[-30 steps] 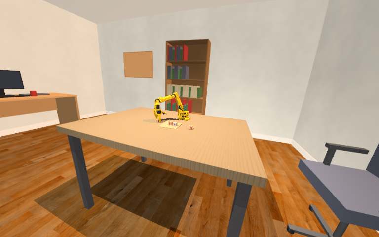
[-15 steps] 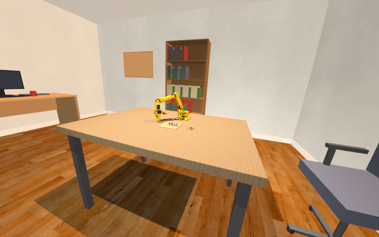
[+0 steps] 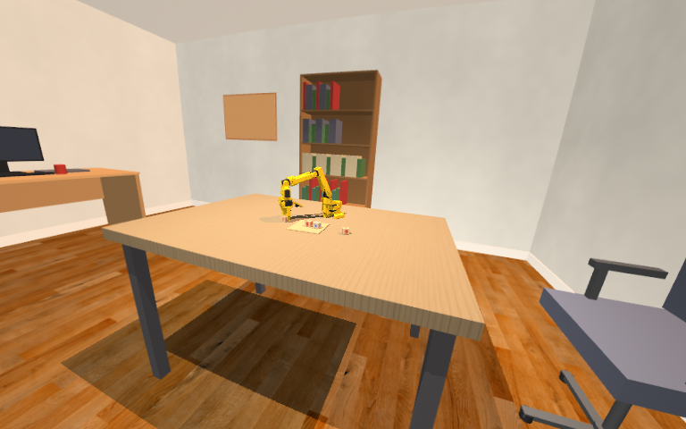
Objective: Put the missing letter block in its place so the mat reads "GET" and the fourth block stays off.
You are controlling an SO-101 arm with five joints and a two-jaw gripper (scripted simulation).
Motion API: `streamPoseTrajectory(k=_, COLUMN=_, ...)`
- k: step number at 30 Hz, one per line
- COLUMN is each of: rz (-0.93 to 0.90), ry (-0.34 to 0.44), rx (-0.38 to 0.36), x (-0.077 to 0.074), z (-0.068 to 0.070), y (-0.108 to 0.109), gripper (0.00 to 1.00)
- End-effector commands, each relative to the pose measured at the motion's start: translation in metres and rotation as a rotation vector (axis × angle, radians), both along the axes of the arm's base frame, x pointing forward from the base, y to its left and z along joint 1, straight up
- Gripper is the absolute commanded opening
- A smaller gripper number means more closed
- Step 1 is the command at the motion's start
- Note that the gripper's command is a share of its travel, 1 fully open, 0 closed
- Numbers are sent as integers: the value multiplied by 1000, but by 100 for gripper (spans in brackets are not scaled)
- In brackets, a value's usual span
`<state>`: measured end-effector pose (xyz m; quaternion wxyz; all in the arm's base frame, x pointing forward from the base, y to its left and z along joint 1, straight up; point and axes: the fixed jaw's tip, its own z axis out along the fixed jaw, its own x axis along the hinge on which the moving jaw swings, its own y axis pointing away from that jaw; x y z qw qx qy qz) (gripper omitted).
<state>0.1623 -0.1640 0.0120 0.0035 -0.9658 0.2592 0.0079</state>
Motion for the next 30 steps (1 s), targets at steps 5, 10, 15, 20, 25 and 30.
streamPoseTrajectory(k=5, rz=0, ry=-109, rx=-99, x=15, z=27, y=-11, gripper=13)
streamPoseTrajectory(k=10, rz=0, ry=-109, rx=-99, x=15, z=27, y=-11, gripper=9)
streamPoseTrajectory(k=15, rz=0, ry=-109, rx=-99, x=15, z=27, y=-11, gripper=2)
streamPoseTrajectory(k=20, rz=0, ry=-109, rx=-99, x=15, z=27, y=-11, gripper=0)
streamPoseTrajectory(k=25, rz=0, ry=-109, rx=-99, x=15, z=28, y=-11, gripper=0)
streamPoseTrajectory(k=30, rz=0, ry=-109, rx=-100, x=15, z=35, y=-11, gripper=0)
